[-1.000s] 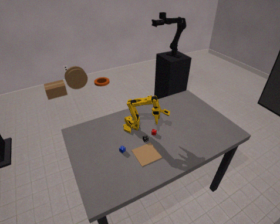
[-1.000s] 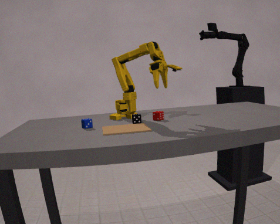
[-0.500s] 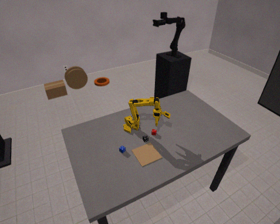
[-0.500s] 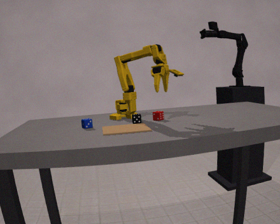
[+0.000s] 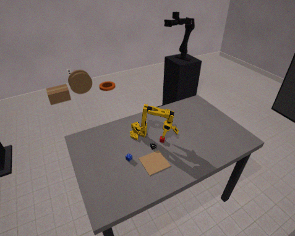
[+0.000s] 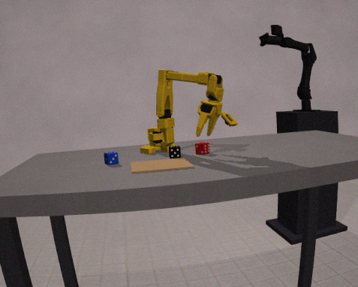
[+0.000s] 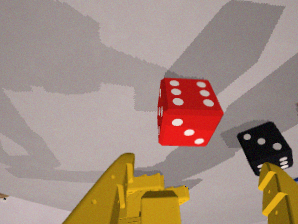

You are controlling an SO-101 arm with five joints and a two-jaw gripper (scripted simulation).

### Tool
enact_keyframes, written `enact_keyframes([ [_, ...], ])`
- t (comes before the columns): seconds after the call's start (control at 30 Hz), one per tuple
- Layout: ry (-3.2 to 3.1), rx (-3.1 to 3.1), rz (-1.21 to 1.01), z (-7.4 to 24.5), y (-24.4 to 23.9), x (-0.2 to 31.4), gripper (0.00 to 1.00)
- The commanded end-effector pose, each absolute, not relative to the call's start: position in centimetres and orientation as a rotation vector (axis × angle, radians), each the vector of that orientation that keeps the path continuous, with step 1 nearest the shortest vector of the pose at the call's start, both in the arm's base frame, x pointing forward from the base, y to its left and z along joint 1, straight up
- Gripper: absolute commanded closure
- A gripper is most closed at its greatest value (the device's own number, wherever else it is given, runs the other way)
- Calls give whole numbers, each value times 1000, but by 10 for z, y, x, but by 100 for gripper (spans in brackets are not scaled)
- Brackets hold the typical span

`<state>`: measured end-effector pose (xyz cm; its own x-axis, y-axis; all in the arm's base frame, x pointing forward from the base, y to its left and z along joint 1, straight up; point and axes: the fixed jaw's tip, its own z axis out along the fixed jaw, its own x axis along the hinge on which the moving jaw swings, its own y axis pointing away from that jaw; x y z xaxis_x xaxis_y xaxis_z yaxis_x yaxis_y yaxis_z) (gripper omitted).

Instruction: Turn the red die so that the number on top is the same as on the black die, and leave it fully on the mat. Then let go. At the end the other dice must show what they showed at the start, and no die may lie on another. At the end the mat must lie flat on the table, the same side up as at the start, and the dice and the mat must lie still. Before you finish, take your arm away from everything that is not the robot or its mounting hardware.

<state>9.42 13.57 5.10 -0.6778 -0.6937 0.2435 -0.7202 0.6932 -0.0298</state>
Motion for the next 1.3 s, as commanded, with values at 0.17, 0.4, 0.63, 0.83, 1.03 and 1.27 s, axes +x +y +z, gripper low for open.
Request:
enact_keyframes([
  [0.17, -2729, 1153, 150, 56, 143, 99, 65],
  [0.4, -2729, 1153, 150, 56, 143, 99, 65],
  [0.63, -2729, 1153, 150, 56, 143, 99, 65],
  [0.83, -2731, 1152, 148, 58, 143, 99, 65],
  [1.03, -2731, 1152, 148, 58, 143, 99, 65],
  [1.27, -2731, 1152, 148, 58, 143, 99, 65],
])
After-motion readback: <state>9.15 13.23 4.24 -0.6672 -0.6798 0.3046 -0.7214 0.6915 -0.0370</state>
